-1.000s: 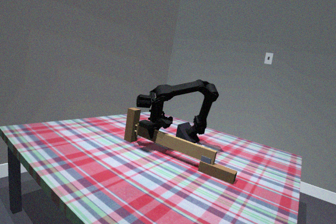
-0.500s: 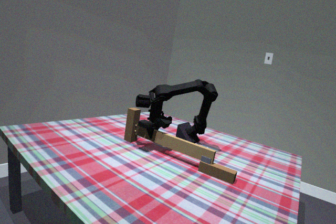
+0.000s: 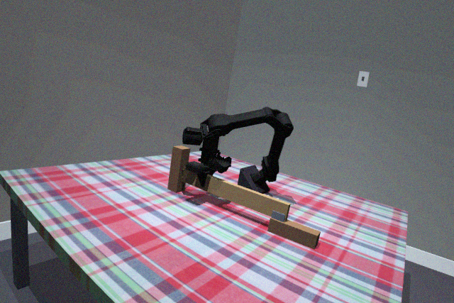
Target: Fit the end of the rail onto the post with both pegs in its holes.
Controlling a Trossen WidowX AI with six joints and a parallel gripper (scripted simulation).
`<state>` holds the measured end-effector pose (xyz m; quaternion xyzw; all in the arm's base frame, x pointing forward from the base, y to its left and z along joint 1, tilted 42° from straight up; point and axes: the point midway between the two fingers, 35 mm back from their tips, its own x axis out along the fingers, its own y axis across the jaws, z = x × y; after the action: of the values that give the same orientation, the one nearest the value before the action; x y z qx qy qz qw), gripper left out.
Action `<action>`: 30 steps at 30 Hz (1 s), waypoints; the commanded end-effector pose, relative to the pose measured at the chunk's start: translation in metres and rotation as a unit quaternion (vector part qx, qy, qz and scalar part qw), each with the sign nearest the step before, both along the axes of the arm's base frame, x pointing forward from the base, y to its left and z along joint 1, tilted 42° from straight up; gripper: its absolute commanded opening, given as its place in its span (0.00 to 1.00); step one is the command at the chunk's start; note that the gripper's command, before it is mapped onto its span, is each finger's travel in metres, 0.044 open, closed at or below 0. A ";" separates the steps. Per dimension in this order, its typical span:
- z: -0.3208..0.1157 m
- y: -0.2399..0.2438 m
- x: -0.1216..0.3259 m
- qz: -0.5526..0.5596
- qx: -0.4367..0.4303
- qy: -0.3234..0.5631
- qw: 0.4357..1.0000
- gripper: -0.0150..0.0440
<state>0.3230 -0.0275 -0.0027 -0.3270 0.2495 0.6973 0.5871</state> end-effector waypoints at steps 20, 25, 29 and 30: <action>-0.005 -0.008 0.002 -0.002 -0.002 -0.003 1.000 0.25; -0.006 -0.010 0.002 -0.002 -0.002 -0.003 1.000 0.25; -0.006 -0.006 0.001 -0.001 0.000 0.000 1.000 0.34; -0.006 -0.006 0.001 -0.001 0.000 0.000 1.000 0.39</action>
<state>0.3242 -0.0332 -0.0085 -0.3265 0.2494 0.6972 0.5874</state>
